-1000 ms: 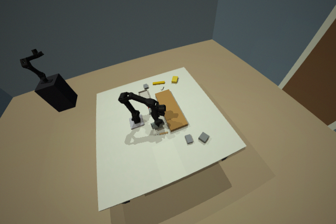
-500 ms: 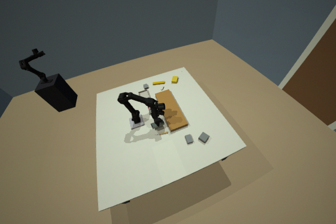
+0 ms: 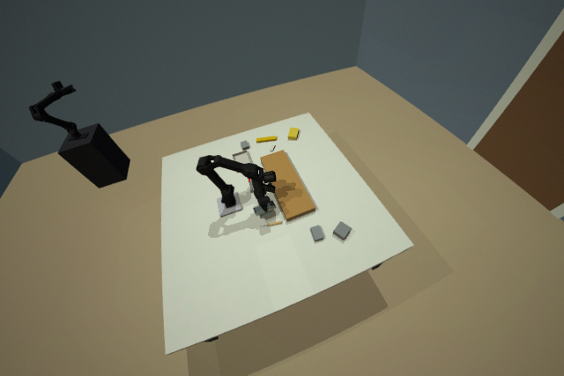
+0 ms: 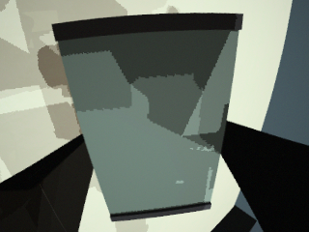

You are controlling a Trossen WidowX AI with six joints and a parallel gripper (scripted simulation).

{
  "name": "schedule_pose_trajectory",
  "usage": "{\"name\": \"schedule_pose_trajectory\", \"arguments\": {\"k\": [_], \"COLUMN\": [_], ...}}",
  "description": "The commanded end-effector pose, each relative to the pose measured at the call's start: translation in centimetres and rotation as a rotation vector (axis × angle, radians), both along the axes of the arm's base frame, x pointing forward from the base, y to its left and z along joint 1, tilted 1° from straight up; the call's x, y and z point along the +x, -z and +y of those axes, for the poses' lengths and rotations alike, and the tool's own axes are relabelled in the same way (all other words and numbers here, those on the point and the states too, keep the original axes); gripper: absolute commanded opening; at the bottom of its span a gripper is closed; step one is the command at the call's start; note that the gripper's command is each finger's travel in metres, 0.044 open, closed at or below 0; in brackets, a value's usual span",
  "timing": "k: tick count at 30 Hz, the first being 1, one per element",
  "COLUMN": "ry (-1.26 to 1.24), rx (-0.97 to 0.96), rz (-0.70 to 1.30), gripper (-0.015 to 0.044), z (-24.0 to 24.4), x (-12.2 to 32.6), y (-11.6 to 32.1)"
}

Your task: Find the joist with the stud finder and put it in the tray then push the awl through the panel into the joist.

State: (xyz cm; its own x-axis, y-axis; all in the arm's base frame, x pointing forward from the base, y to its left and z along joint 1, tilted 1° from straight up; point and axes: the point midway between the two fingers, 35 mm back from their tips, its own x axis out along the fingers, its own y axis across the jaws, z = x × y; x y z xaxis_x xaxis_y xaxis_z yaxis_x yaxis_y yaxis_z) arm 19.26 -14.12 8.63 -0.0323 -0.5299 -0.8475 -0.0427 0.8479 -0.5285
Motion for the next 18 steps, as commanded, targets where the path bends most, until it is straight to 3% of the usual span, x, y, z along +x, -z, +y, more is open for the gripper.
{"name": "schedule_pose_trajectory", "arguments": {"k": [1,18], "ry": [0.007,0.012], "rx": [-0.037,-0.168], "rz": [0.0,-0.002], "gripper": [0.0,0.0], "z": [-0.07,0.18], "x": [-0.03,-0.07], "y": [0.03,0.38]}}
